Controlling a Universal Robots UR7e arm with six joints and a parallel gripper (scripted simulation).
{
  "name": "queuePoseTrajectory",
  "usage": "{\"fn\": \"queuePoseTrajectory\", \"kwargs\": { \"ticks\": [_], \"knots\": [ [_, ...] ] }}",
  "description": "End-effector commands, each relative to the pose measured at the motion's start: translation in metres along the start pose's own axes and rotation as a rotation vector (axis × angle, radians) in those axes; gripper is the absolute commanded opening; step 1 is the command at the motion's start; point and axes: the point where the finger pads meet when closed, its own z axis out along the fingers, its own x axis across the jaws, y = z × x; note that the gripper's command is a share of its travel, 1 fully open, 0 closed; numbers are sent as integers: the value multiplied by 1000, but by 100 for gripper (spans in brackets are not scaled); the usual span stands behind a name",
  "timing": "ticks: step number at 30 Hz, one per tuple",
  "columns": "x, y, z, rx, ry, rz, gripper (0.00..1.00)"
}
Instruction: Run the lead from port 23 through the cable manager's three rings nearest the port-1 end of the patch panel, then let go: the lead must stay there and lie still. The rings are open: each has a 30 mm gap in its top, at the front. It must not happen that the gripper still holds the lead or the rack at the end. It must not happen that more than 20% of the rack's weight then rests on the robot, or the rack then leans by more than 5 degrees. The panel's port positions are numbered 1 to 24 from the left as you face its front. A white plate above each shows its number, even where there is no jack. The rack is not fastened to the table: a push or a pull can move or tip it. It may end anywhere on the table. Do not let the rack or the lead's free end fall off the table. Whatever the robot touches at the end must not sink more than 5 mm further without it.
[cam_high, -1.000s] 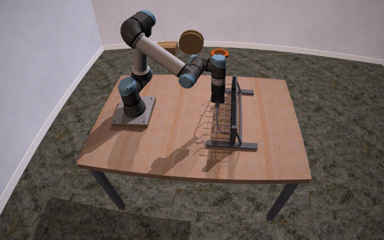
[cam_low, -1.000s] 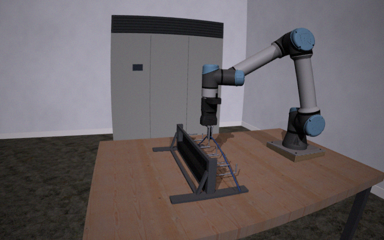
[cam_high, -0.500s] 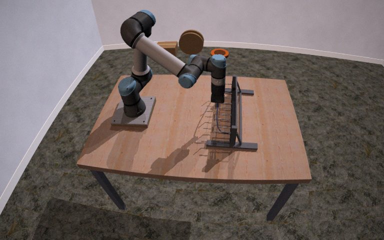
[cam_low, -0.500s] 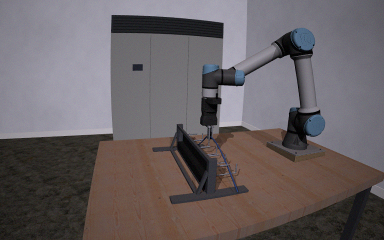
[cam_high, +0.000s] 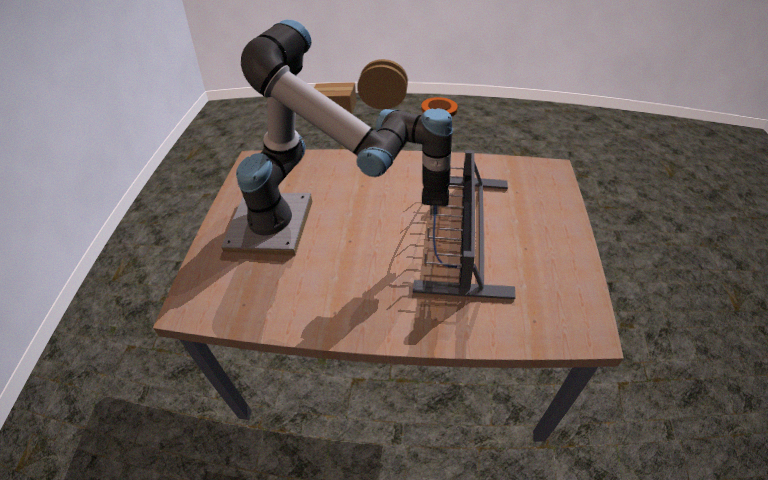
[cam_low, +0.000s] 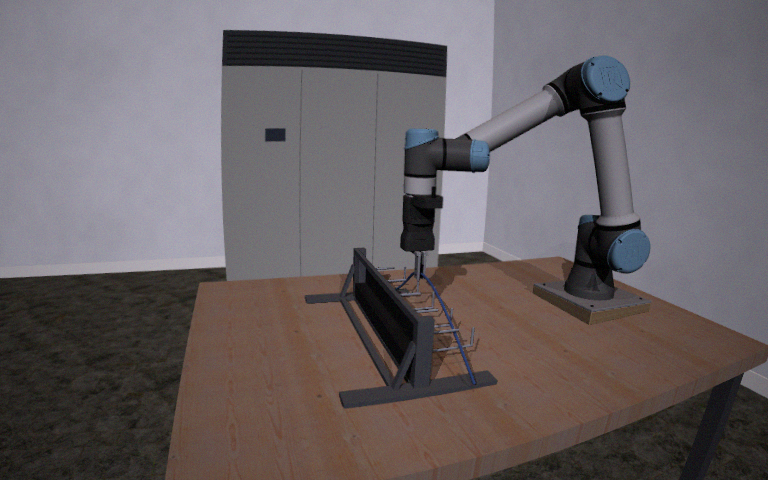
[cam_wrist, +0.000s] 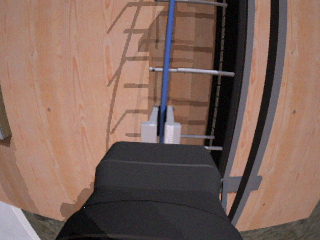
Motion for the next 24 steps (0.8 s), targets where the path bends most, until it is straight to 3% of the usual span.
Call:
{"fn": "queuePoseTrajectory", "kwargs": {
  "ticks": [1,24],
  "knots": [
    [1,0,-1,0,3,0,0],
    [1,0,2,0,3,0,0]
  ]
}}
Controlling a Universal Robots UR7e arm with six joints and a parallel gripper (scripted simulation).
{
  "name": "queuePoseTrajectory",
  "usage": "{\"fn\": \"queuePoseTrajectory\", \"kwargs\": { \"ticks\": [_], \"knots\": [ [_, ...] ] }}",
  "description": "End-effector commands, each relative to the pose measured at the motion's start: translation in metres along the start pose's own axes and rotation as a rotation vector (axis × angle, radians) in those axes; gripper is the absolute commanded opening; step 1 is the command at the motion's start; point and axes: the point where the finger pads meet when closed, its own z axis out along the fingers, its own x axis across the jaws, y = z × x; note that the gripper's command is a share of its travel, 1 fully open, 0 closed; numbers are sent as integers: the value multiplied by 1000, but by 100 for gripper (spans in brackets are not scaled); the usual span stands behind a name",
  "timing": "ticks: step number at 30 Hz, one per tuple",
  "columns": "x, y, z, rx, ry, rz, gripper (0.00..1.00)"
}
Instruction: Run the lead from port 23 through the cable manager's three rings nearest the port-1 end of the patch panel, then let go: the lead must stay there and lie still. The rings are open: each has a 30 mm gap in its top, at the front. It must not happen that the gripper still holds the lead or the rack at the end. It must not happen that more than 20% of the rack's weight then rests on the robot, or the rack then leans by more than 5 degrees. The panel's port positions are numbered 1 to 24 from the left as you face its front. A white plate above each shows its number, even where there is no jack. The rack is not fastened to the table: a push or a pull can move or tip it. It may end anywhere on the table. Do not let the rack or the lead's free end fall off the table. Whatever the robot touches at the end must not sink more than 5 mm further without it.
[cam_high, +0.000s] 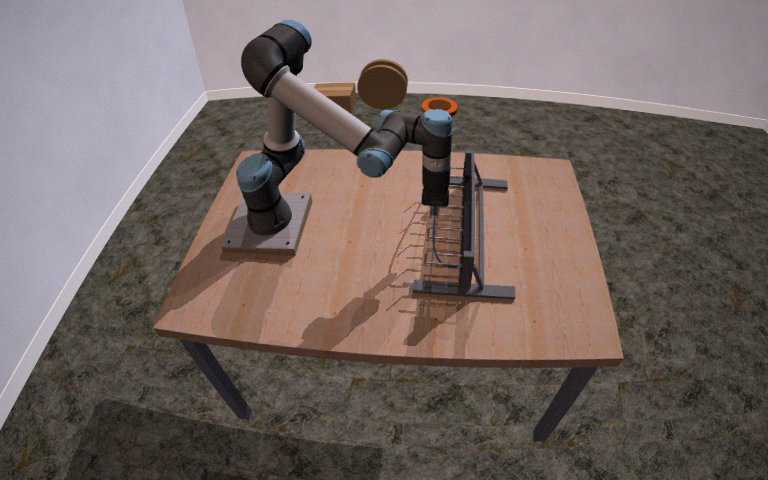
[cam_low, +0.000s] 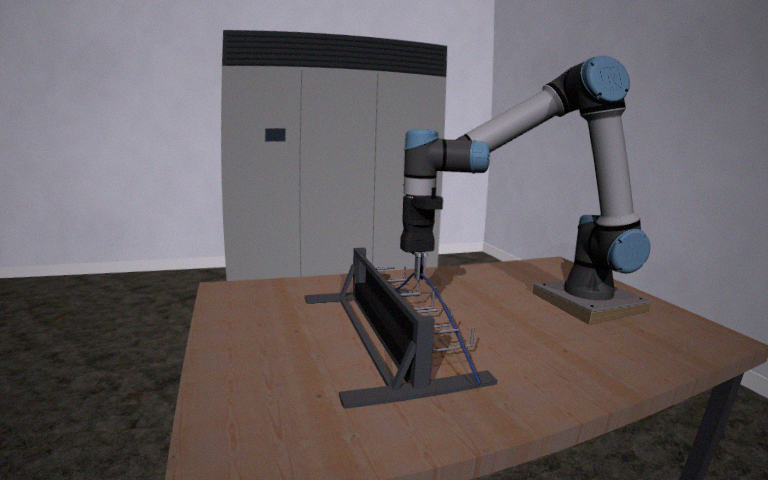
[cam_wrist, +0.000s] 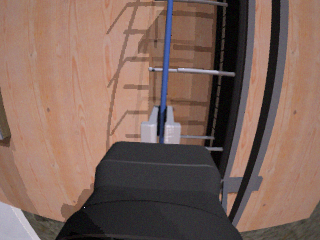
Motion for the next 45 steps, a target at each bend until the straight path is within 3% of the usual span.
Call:
{"fn": "queuePoseTrajectory", "kwargs": {
  "ticks": [1,45],
  "knots": [
    [1,0,1,0,3,0,0],
    [1,0,42,0,3,0,0]
  ]
}}
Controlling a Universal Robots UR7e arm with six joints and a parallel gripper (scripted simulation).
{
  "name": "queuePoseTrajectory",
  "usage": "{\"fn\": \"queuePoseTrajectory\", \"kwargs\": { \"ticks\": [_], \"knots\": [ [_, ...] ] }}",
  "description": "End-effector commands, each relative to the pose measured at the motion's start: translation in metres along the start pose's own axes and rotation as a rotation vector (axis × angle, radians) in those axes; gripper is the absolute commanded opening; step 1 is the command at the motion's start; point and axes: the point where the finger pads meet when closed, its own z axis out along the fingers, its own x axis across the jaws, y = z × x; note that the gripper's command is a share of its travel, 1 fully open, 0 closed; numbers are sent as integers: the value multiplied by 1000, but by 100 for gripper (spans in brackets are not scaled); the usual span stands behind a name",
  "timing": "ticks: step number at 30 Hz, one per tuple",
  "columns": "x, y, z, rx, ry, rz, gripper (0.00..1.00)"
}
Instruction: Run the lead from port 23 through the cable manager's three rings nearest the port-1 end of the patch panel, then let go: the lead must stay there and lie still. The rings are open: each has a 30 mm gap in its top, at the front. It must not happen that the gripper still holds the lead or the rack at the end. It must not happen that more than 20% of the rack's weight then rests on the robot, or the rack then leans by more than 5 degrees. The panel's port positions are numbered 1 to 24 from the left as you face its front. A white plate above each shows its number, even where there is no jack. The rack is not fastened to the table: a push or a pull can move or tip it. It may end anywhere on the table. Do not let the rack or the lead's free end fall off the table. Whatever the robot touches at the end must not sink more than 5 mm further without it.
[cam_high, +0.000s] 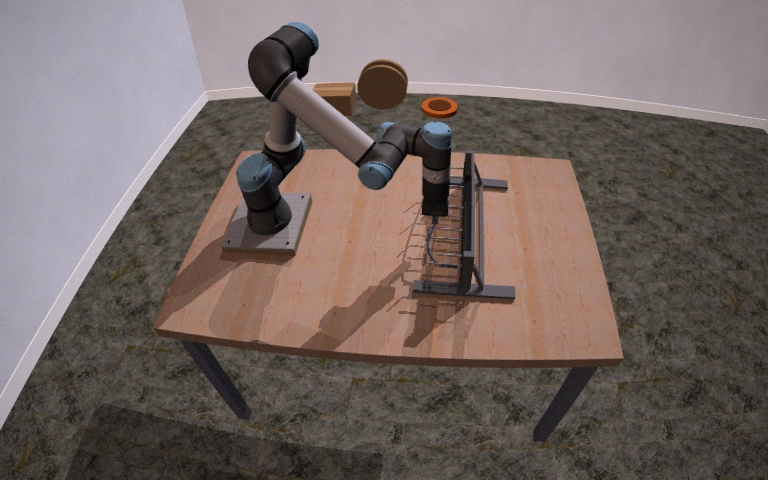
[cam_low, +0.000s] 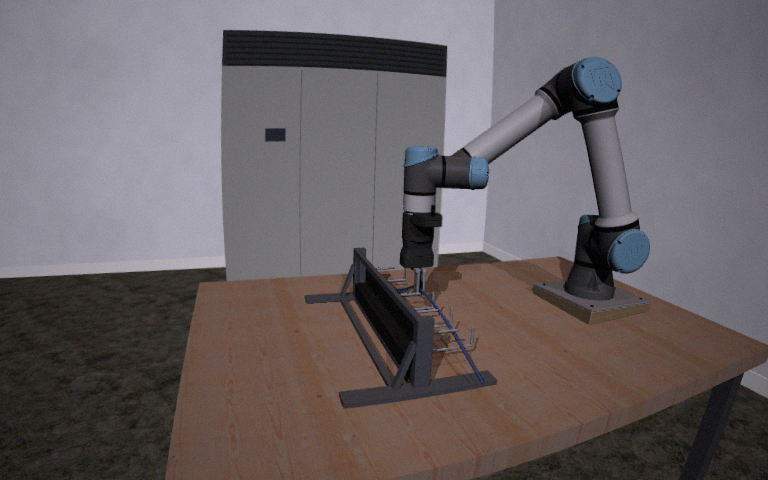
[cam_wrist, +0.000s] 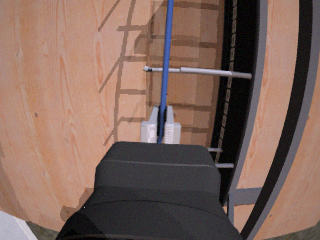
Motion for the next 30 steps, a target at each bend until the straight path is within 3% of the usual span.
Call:
{"fn": "queuePoseTrajectory", "kwargs": {
  "ticks": [1,30],
  "knots": [
    [1,1,4,-1,3,0,0],
    [1,1,16,-1,3,0,0]
  ]
}}
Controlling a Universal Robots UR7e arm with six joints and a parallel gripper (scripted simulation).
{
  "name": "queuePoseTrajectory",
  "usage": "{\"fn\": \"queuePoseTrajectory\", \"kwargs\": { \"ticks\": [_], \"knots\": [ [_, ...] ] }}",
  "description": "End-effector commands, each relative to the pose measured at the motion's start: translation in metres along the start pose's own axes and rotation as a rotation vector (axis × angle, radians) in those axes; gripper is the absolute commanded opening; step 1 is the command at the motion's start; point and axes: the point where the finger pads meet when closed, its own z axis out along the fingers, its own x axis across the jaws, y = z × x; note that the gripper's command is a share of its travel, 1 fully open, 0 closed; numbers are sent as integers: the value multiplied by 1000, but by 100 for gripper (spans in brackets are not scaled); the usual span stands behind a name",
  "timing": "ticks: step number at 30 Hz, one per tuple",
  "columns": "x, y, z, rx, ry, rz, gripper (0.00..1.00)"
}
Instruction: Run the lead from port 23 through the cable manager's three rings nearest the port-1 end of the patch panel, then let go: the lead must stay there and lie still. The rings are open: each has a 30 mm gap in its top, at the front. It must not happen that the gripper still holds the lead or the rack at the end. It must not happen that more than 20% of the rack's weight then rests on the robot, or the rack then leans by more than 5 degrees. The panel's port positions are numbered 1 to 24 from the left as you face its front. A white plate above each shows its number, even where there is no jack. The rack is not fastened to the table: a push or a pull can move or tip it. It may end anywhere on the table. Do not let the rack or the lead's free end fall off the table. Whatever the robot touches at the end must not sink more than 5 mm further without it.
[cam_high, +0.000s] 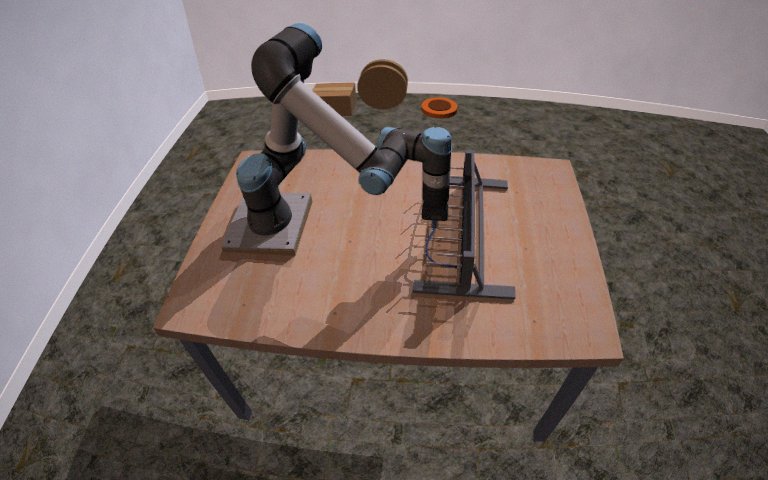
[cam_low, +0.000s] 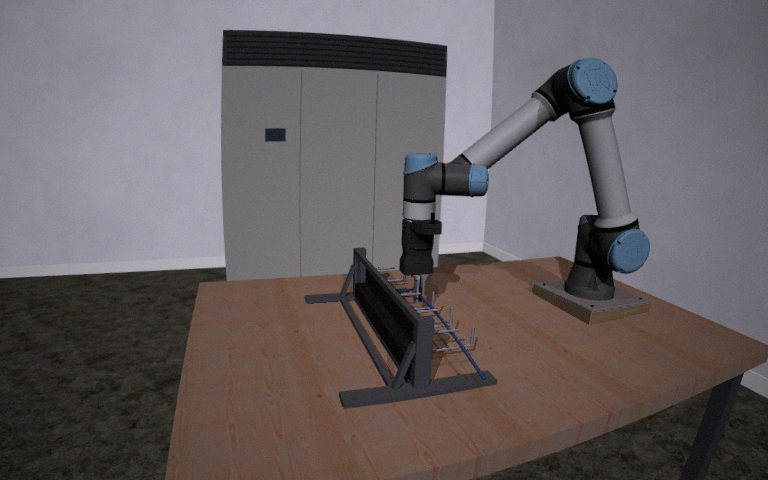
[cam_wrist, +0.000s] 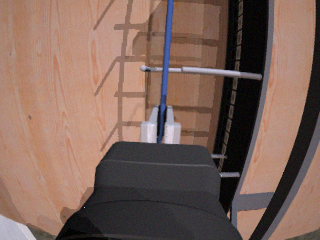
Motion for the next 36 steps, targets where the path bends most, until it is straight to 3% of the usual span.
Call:
{"fn": "queuePoseTrajectory", "kwargs": {
  "ticks": [1,24,36],
  "knots": [
    [1,1,0,-2,3,0,0],
    [9,1,0,-2,3,0,0],
    [28,1,0,-2,3,0,0]
  ]
}}
